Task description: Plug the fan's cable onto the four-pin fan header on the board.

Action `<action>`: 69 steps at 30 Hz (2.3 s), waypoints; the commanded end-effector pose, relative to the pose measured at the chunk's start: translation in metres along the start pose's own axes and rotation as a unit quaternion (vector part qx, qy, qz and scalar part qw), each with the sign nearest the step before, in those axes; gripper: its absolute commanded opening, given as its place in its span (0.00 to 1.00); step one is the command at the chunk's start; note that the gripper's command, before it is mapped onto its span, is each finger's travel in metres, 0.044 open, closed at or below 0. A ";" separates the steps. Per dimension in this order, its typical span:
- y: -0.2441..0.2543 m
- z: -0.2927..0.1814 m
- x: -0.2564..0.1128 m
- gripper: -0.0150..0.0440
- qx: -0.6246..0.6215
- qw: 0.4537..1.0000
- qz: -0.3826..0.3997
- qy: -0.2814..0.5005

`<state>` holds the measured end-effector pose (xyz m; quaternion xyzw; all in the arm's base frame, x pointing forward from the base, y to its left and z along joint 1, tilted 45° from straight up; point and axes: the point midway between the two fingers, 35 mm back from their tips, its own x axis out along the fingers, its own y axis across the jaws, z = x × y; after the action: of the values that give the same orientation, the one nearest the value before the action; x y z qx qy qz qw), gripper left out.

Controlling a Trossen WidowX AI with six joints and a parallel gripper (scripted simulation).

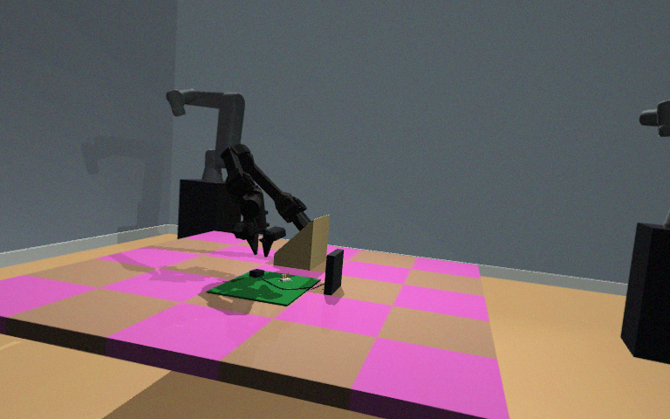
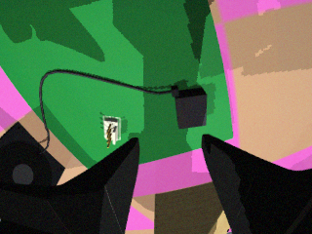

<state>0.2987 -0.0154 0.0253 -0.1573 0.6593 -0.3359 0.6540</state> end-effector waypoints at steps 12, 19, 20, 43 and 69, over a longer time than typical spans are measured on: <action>-0.003 0.004 0.041 0.61 -0.004 1.000 -0.009 0.007; -0.003 0.007 0.052 0.61 -0.004 1.000 -0.009 0.007; -0.003 0.007 0.053 0.61 -0.004 1.000 -0.009 0.007; -0.004 0.011 0.070 0.61 -0.004 1.000 -0.010 0.007; -0.004 0.011 0.070 0.61 -0.004 1.000 -0.010 0.007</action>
<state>0.3024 -0.0545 -0.0168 -0.1736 0.6586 -0.3321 0.6526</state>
